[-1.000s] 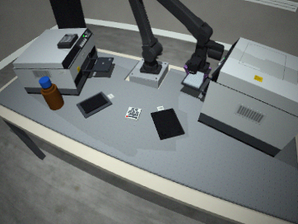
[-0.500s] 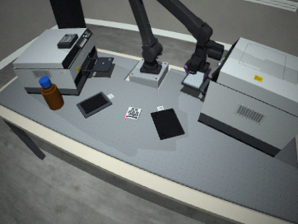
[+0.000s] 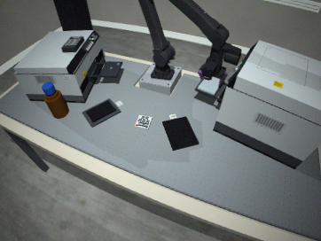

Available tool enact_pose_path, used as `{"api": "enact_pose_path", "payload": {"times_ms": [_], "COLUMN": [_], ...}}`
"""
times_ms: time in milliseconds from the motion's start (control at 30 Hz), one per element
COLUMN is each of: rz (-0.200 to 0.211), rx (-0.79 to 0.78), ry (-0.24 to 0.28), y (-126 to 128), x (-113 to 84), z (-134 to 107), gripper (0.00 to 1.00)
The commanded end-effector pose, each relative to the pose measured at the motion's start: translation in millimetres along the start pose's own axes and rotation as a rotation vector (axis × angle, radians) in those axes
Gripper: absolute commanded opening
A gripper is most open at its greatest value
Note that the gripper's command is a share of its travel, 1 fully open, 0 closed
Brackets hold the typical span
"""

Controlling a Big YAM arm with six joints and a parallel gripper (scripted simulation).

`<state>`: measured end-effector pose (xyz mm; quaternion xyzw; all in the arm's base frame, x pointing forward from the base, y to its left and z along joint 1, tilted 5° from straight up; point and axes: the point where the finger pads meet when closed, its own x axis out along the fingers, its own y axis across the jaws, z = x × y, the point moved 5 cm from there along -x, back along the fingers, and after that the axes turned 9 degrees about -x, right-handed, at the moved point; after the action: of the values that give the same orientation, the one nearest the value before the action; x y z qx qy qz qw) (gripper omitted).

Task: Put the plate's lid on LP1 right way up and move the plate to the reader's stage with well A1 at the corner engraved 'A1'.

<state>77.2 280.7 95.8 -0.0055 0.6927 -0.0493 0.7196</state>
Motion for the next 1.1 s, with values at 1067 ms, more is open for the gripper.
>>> {"api": "enact_pose_path", "payload": {"times_ms": [1067], "rz": [0.022], "rx": [-0.034], "ry": [-0.001], "y": [14], "x": [-3.7], "z": [0], "gripper": [1.00]}}
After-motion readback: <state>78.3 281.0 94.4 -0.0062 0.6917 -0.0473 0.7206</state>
